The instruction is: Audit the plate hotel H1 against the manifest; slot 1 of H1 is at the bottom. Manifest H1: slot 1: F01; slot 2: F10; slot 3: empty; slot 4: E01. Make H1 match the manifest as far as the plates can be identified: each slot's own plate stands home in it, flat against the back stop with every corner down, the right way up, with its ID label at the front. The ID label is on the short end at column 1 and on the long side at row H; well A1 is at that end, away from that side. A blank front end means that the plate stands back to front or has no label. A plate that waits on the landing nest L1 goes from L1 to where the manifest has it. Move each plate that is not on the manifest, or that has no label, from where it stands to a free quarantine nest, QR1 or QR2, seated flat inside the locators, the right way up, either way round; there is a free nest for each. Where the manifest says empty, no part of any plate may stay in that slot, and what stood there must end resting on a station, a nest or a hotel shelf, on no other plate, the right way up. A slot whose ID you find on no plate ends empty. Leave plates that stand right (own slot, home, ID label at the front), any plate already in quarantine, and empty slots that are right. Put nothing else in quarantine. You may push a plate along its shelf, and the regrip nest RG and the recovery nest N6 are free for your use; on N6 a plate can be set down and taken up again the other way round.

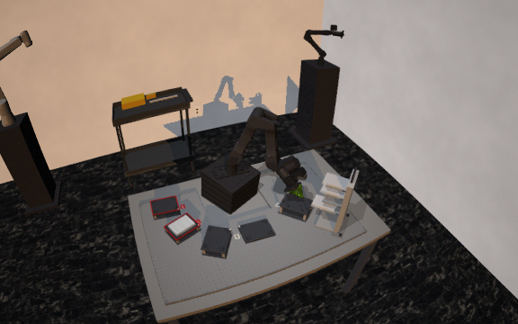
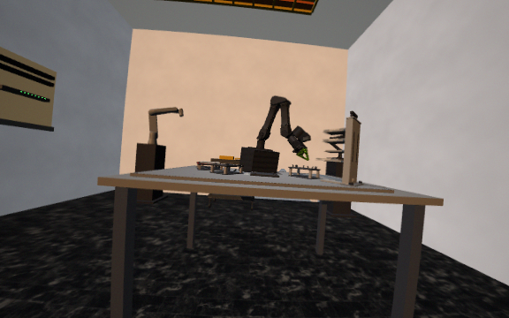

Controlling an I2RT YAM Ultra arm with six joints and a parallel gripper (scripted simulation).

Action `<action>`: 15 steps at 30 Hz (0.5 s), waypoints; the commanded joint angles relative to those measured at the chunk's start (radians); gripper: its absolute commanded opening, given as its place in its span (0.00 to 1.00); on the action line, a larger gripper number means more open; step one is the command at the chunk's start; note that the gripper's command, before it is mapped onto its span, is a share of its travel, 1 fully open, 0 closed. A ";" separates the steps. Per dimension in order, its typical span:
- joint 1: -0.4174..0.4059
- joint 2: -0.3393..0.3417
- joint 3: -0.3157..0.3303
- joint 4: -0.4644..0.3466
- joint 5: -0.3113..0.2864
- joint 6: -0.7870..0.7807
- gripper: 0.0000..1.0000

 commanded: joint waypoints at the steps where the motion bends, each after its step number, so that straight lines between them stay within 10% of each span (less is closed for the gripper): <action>1: -0.001 -0.004 0.018 0.002 -0.001 -0.002 0.00; 15: -0.006 0.011 0.051 -0.015 -0.005 -0.006 0.00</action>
